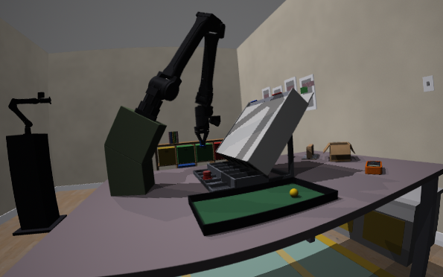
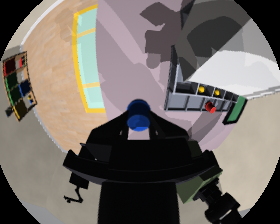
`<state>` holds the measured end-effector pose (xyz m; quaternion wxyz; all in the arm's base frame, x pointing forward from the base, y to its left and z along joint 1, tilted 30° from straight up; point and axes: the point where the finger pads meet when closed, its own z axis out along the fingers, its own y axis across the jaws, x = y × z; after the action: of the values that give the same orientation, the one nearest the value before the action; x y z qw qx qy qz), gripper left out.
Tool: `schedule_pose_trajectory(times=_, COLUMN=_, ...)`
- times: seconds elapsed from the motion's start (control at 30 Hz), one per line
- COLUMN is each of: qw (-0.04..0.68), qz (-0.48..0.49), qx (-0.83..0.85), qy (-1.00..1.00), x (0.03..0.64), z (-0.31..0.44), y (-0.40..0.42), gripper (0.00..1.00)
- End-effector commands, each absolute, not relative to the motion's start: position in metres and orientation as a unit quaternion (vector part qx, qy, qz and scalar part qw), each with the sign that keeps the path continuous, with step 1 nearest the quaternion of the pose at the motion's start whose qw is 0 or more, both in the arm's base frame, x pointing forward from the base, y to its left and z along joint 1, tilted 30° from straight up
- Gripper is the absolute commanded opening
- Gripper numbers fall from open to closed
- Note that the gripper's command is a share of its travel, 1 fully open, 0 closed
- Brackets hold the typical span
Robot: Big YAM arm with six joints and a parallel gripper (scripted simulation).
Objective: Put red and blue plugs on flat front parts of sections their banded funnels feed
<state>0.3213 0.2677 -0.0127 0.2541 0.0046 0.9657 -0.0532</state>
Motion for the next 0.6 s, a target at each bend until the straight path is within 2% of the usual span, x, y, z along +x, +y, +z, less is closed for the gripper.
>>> schedule_pose_trajectory(times=0.0, qw=0.246, qz=-0.064, qx=0.010, qy=0.967, x=0.322, z=-0.019, y=0.262, gripper=0.00)
schedule_pose_trajectory(times=0.33, qw=0.245, qz=-0.064, qx=0.010, qy=0.967, x=0.321, z=-0.019, y=0.262, gripper=0.00)
schedule_pose_trajectory(times=0.57, qw=0.252, qz=-0.056, qx=0.002, qy=0.966, x=0.297, z=-0.047, y=0.267, gripper=0.00)
